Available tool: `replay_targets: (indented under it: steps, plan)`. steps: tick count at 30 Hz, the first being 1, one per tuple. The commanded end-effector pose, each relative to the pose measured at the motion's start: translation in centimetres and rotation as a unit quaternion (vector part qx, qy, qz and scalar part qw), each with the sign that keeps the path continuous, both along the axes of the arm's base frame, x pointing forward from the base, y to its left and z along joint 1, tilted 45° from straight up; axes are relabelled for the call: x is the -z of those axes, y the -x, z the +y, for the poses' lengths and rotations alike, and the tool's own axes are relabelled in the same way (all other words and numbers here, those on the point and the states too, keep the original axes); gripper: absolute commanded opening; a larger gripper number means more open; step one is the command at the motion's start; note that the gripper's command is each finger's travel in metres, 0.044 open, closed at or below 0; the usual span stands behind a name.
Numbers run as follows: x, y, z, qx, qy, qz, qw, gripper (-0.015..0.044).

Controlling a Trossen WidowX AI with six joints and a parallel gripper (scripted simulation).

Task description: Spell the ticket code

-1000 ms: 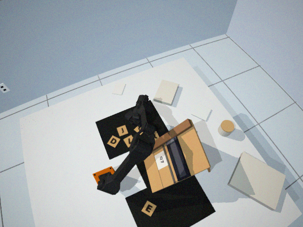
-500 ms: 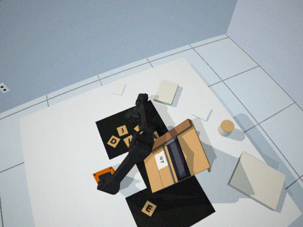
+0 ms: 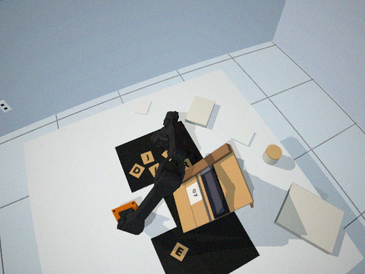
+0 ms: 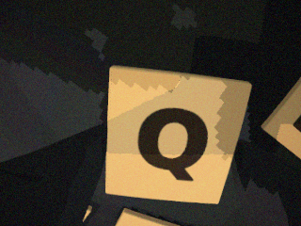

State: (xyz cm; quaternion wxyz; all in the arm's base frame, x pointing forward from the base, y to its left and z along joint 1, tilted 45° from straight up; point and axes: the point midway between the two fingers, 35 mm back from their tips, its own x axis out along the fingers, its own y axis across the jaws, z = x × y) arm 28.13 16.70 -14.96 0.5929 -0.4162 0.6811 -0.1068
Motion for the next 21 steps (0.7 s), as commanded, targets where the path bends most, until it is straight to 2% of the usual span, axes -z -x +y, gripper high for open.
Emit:
replay_targets:
  steps: [1,8,21]
  plan:
    - [-0.2,0.0,0.2,0.003,-0.002,0.001,1.0,0.0]
    - [-0.9,-0.1,0.4,-0.002,-0.01,-0.005,1.0,0.0]
    - [-5.9,-1.5,2.3,-0.027,-0.082,-0.033,0.996,0.0]
